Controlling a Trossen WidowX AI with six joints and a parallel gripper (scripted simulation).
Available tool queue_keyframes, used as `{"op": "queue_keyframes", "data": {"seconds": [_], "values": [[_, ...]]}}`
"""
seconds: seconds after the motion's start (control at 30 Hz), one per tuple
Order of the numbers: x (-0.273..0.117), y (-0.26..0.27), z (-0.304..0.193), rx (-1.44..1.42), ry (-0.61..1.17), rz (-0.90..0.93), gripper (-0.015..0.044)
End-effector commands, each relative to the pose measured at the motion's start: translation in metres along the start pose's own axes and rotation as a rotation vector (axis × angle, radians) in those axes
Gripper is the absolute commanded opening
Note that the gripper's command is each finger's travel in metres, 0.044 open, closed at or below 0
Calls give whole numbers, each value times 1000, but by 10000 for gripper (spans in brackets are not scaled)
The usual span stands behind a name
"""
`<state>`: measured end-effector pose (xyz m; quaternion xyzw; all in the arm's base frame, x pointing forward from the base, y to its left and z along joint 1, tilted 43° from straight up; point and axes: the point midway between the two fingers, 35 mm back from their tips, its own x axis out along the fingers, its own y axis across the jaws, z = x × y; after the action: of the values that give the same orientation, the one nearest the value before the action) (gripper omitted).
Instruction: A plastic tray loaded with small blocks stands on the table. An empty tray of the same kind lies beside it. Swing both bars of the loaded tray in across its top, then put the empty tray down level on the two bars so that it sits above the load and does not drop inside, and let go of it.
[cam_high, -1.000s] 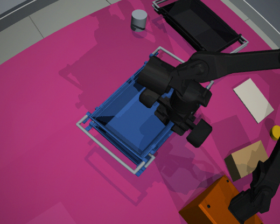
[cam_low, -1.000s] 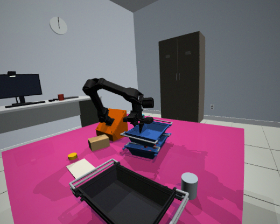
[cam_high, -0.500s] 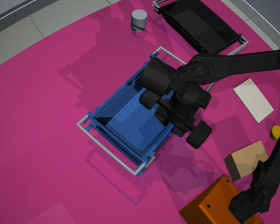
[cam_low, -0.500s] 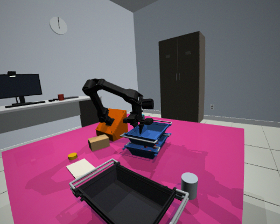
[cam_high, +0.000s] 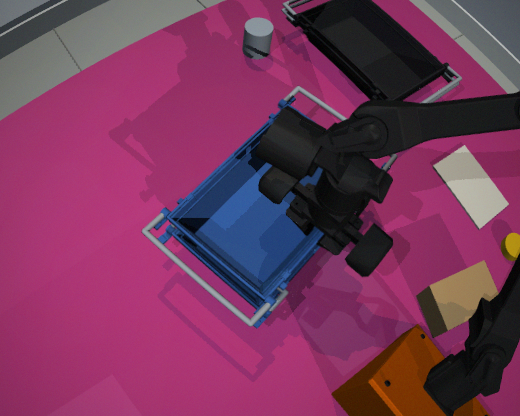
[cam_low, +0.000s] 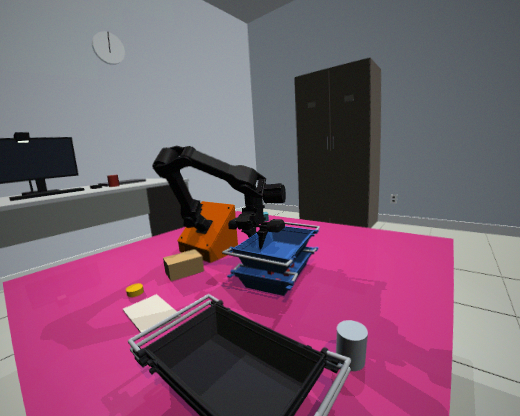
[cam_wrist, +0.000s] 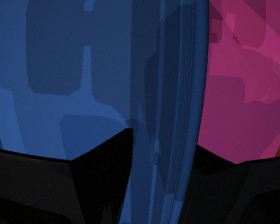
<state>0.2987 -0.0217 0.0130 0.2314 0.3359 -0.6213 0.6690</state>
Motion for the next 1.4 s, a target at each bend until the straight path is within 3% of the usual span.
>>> {"op": "queue_keyframes", "data": {"seconds": [0.0, 1.37], "values": [[5, -4, 4, 6, -3, -22, 0], [5, -4, 4, 6, -3, -22, 0]]}}
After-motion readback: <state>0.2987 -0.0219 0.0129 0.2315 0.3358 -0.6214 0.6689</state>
